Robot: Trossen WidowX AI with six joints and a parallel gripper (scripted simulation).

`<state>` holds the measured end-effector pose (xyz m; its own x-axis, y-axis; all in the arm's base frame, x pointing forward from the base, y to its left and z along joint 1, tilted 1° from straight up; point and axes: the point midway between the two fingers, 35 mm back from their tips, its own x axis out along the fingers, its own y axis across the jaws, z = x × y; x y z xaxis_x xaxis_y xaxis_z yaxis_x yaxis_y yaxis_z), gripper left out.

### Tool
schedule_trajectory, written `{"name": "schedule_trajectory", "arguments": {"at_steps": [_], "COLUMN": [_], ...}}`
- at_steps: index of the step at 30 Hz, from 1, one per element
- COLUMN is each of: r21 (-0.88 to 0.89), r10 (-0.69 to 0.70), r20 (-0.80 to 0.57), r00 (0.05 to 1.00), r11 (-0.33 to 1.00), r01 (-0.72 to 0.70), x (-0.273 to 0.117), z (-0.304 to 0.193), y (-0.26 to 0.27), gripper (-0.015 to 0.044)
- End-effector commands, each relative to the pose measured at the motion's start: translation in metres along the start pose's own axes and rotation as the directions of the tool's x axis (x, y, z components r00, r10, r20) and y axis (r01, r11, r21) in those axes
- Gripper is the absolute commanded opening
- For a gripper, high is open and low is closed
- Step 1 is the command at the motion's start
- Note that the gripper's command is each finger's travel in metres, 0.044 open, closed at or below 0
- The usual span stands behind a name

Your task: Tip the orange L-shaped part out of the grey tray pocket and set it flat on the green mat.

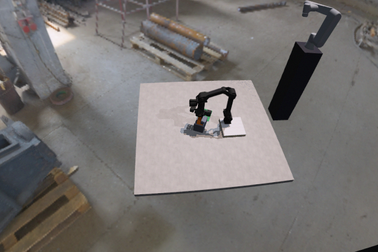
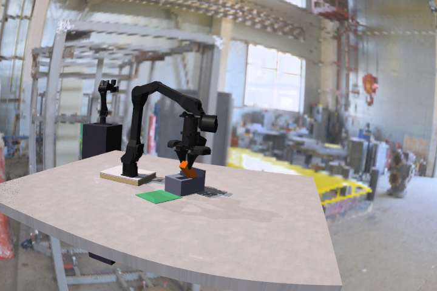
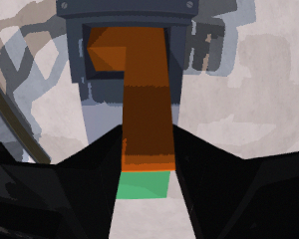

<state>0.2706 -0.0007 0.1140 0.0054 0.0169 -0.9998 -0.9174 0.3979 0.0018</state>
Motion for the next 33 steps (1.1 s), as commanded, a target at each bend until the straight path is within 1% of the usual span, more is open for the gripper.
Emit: {"name": "schedule_trajectory", "arguments": {"at_steps": [1, 29, 33], "r21": [-0.006, -0.006, -0.006], "r10": [-0.014, -0.014, -0.014], "r20": [0.011, 0.011, 0.011], "r00": [1.0, 1.0, 1.0], "r11": [1.0, 1.0, 1.0], "r01": [0.014, 0.014, 0.014], "x": [-0.01, -0.054, -0.054], "z": [0.002, 0.001, 0.001], "y": [-0.001, -0.001, -0.001], "gripper": [0.0, 0.0, 0.0]}}
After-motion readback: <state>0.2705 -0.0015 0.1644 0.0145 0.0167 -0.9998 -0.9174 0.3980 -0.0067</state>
